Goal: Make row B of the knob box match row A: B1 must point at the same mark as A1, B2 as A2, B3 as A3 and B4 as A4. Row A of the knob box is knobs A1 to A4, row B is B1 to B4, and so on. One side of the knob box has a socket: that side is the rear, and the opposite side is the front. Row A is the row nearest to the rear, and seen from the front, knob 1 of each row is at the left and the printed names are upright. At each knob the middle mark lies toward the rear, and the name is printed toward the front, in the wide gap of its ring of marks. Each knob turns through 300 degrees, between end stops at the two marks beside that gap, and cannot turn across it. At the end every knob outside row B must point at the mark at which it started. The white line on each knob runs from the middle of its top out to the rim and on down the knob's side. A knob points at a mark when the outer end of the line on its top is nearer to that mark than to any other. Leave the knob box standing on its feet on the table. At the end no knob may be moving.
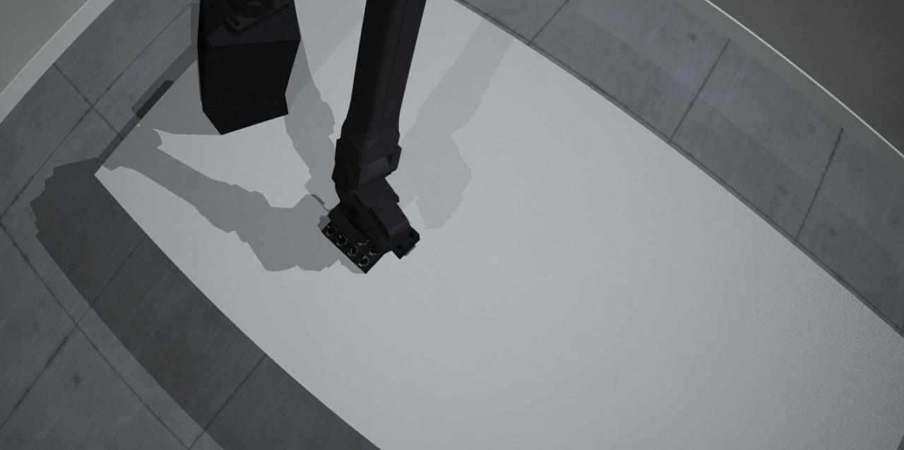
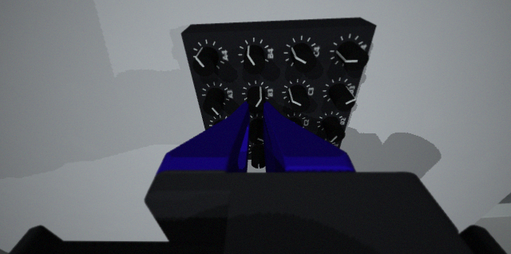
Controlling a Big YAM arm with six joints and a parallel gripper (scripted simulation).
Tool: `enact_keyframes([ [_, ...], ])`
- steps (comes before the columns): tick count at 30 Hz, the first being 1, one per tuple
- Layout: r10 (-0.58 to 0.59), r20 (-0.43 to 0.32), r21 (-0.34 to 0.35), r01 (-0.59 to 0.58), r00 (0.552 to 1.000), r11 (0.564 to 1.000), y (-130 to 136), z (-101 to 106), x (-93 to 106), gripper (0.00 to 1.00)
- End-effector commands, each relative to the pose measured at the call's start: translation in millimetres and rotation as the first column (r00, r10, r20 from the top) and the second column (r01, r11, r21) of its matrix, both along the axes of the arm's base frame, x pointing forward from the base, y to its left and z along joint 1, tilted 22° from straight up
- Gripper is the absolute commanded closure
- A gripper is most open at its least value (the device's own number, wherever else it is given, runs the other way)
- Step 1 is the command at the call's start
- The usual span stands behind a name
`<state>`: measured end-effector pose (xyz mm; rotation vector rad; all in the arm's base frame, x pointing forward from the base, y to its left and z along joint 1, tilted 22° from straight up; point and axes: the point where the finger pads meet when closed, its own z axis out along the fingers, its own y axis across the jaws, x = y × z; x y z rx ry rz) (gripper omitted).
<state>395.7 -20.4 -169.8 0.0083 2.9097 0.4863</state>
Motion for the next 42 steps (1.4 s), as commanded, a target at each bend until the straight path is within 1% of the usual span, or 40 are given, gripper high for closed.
enact_keyframes([
  [1,-0.003,0.017,-0.007,0.003,1.000,1.000,-0.1,-0.9,10.3,0.93],
  [23,0.006,0.020,-0.009,-0.006,1.000,1.000,-0.1,-0.9,10.3,0.93],
  [42,0.105,0.053,-0.031,-0.103,0.993,0.994,0.2,-0.8,10.3,0.93],
])
